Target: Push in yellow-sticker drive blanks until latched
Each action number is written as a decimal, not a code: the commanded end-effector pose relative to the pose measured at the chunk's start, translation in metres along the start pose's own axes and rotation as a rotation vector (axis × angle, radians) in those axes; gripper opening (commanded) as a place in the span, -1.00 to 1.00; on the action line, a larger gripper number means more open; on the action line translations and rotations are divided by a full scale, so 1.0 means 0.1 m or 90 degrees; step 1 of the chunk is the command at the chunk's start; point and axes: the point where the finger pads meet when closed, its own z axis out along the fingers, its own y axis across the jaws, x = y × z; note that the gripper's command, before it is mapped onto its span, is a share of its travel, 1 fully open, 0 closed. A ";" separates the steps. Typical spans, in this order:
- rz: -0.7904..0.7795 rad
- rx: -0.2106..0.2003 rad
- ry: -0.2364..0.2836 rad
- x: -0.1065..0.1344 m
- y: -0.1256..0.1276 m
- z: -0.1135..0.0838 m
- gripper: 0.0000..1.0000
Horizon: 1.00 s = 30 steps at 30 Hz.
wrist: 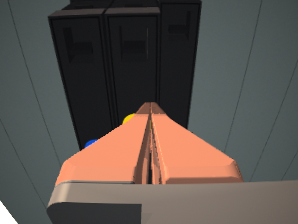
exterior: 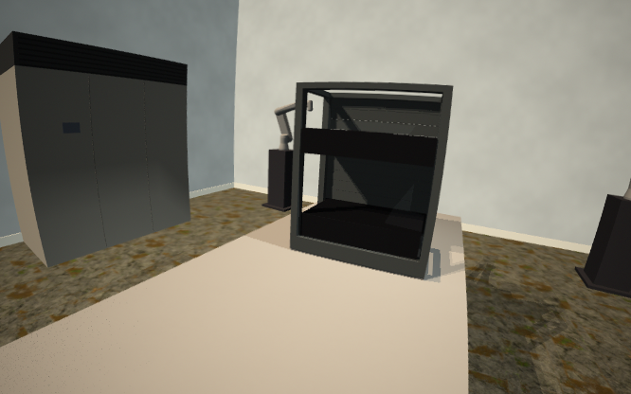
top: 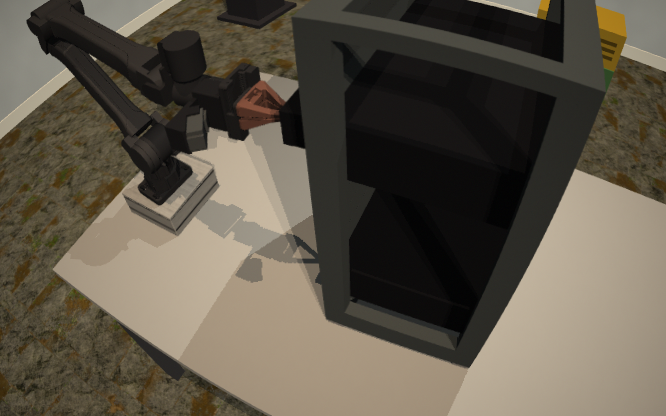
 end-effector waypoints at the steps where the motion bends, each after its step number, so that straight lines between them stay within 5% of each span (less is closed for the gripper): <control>1: -0.007 -0.066 0.004 0.03 0.53 0.07 -1.00; 17: -0.008 -0.070 0.004 0.04 0.57 0.06 -1.00; 30: -0.004 -0.036 0.006 0.06 0.36 0.05 -1.00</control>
